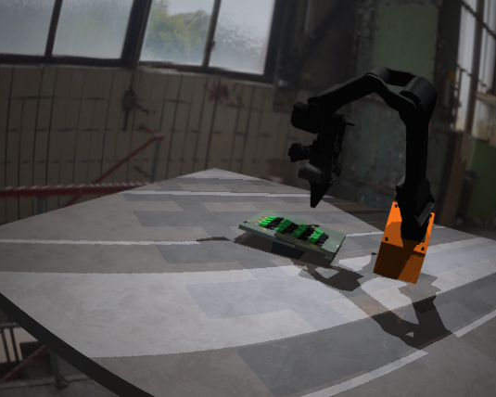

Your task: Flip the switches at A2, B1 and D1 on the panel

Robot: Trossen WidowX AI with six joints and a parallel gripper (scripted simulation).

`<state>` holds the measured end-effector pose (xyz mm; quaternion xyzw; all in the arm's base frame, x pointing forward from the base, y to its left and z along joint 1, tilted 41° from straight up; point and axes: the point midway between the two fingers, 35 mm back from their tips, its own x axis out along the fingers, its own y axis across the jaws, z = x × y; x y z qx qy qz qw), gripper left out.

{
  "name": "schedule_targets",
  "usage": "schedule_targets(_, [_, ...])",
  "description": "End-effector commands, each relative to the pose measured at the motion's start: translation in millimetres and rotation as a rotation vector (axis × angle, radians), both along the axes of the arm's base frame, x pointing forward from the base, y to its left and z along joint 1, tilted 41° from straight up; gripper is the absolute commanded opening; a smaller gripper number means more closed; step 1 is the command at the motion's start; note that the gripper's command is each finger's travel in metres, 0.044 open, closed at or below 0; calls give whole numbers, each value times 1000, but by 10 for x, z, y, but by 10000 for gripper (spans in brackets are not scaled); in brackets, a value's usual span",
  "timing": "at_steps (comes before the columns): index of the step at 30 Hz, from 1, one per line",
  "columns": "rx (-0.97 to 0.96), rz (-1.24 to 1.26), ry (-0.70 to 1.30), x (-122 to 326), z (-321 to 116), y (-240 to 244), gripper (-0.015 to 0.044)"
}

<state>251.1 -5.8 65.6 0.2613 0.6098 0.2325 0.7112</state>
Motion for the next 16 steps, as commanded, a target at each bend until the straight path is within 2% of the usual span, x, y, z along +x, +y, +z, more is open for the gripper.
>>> schedule_targets(1, [-3, 1, 0, 267, -64, -200, 0])
schedule_targets(16, [-3, 1, 0, 282, -69, -211, 0])
